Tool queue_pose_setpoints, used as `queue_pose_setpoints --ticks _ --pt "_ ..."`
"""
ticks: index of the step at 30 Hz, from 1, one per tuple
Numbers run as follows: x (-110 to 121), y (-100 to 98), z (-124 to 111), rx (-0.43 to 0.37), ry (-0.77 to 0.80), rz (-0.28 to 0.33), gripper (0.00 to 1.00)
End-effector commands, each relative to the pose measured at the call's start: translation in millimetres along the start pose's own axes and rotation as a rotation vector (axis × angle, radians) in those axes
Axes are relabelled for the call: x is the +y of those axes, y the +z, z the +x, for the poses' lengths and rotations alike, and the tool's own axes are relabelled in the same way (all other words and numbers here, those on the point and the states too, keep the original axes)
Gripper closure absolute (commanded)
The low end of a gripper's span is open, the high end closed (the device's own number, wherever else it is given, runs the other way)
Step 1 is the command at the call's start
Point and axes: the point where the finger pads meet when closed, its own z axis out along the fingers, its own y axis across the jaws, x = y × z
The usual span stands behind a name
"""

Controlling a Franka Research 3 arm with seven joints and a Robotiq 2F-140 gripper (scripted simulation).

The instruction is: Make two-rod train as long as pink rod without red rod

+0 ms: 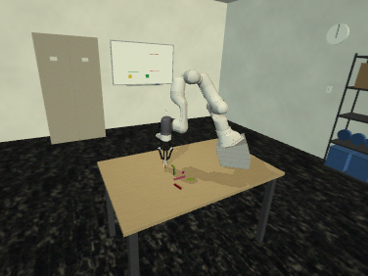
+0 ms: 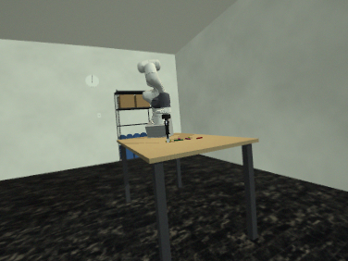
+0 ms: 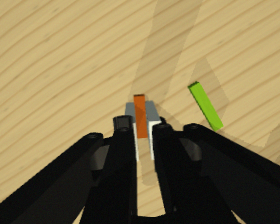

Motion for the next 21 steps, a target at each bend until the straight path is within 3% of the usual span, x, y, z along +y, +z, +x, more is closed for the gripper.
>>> queue_pose_setpoints --ticks 1,21 --pt "-0.4 0.5 -0.9 -0.001 0.005 0.001 0.95" --pt "-0.4 0.5 -0.9 -0.001 0.005 0.001 0.85"
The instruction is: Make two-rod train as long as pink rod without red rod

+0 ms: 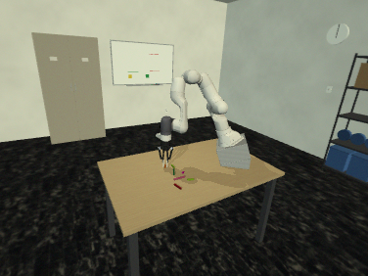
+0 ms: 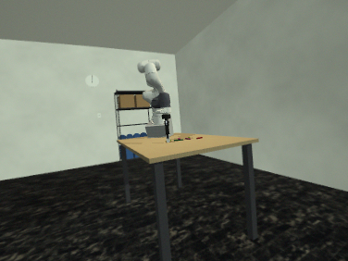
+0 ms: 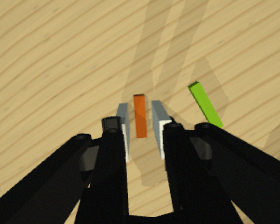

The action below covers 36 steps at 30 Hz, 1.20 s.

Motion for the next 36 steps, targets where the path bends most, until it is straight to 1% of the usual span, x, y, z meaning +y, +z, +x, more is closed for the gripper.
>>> queue_pose_setpoints --ticks 1,7,10,14,20,22,28,32,36 --pt "-0.3 0.5 -0.8 -0.001 0.005 0.001 0.85" --pt "-0.3 -0.3 -0.8 -0.001 0.005 0.001 0.85" --pt "-0.3 -4.8 -0.8 -0.001 0.005 0.001 0.85" --pt "-0.3 -18.6 -0.8 -0.001 0.005 0.001 0.85" --pt "-0.3 -50.0 -0.8 -0.001 0.005 0.001 0.85" --pt "-0.3 -50.0 -0.8 -0.001 0.005 0.001 0.85" --pt "-0.2 -78.2 -0.7 -0.001 0.005 0.001 0.85" --pt "-0.2 -87.7 -0.7 -0.001 0.005 0.001 0.85" --pt "-0.2 -89.5 -0.7 -0.001 0.005 0.001 0.85"
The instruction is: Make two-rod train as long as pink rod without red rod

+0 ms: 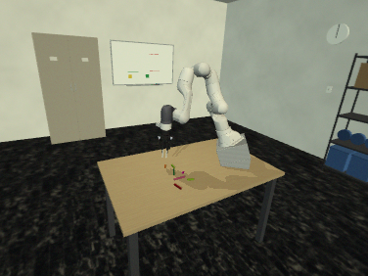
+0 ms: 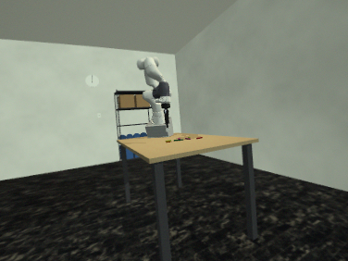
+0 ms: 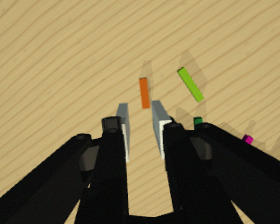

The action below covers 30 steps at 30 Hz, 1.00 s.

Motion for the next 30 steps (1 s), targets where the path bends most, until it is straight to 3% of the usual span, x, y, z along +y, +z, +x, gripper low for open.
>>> queue_pose_setpoints --ticks 1,22,25,30 --pt "5.7 0.2 4.4 0.007 -0.042 -0.024 0.00" --pt "5.7 0.2 4.4 0.007 -0.042 -0.024 0.00" --pt "23.3 5.0 -17.5 0.010 -0.213 -0.035 0.00" --pt "37.9 8.4 -34.3 0.011 -0.349 -0.043 0.00"
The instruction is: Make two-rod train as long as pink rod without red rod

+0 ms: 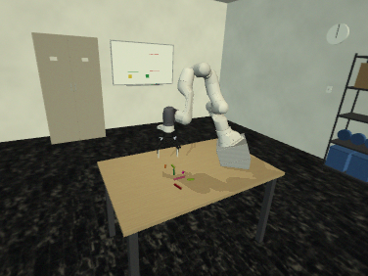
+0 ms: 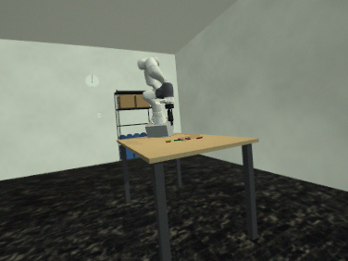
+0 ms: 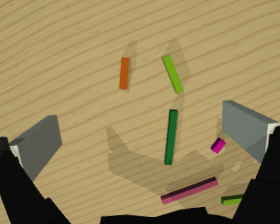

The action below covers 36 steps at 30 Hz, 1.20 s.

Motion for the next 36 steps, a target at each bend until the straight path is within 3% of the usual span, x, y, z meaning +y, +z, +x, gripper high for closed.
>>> queue_pose_setpoints --ticks 1,36 --pt "10.4 4.3 -13.8 0.004 -0.167 -0.013 0.00" --pt "85.5 16.5 -117.5 0.006 -0.982 -0.023 0.00"
